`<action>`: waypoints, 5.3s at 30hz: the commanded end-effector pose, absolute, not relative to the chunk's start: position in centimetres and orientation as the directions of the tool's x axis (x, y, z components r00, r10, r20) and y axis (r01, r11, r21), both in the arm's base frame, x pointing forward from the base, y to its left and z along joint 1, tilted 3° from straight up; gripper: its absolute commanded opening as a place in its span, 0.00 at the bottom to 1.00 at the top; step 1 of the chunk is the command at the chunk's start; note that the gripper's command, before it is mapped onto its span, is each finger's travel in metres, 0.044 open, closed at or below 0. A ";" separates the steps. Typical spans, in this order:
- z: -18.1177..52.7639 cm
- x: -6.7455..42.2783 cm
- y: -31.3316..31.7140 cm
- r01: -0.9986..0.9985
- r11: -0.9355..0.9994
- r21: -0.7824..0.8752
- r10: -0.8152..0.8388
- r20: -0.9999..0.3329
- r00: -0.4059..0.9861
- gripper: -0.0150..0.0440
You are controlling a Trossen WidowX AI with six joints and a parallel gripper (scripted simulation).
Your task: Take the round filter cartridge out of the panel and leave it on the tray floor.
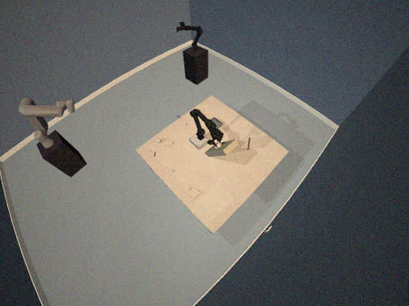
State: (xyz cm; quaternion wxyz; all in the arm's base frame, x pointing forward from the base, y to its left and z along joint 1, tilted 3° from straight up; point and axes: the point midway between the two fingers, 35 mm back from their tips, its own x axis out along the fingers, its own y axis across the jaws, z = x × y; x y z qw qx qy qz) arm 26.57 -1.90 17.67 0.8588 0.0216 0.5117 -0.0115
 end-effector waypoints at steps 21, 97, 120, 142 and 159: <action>19.3 27.7 -2.0 0.042 0.999 0.025 0.002 -0.879 0.477 0.25; 25.0 19.9 16.9 -0.592 0.804 0.050 0.324 -0.873 0.366 0.25; 23.5 13.0 23.0 -0.898 0.437 0.052 0.486 -0.854 0.187 0.25; 16.1 4.2 27.0 -0.993 0.107 0.046 0.535 -0.845 0.018 0.25; 10.4 -3.2 26.3 -0.988 -0.151 0.042 0.533 -0.838 -0.117 0.25</action>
